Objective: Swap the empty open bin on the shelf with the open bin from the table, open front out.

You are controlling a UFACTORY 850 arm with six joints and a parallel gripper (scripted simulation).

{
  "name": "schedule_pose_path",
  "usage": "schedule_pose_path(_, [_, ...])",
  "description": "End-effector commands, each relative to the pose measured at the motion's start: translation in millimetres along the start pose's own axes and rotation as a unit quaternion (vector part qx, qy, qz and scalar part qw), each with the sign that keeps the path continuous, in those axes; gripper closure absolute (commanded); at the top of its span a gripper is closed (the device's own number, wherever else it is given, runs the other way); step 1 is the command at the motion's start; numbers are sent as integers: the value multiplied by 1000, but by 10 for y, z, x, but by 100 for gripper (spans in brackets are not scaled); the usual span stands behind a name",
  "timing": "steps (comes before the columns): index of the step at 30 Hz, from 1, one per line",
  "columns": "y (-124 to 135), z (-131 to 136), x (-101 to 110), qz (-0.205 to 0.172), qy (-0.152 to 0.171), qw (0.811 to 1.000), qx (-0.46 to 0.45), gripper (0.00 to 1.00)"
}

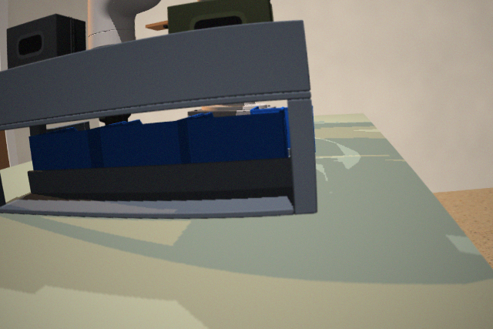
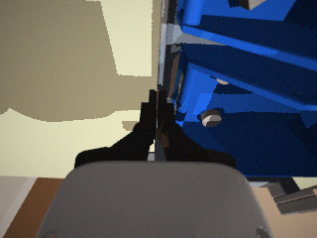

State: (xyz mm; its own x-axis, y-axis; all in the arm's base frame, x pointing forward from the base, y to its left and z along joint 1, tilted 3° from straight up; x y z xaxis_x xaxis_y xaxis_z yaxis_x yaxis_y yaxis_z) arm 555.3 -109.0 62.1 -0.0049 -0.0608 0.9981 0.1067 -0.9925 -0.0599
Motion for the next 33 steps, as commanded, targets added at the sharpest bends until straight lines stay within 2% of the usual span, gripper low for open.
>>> schedule_pose_path(1, [-2, -45, 61, 0, 1, 1000, 0, 100])
schedule_pose_path(22, [-12, -153, 180, 0, 1, 1000, 0, 100])
schedule_pose_path(25, [-12, -153, 292, 0, 1, 1000, 0, 100])
schedule_pose_path(30, [-12, -154, 640, 0, 1, 1000, 0, 100])
schedule_pose_path(33, [-12, -154, 757, 0, 1, 1000, 0, 100])
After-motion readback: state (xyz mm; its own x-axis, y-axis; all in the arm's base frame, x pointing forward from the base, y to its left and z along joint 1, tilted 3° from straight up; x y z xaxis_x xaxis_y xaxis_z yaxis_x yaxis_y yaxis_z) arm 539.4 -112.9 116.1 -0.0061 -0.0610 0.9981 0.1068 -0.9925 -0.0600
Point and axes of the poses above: the point where the finger pads meet when closed, its own x axis back along the fingers, its own z axis across the jaws, y = z × x, the point moved 8 cm from there along x, back along the fingers, and after that the axes turned 5 degrees about x, right-handed, at the moved point
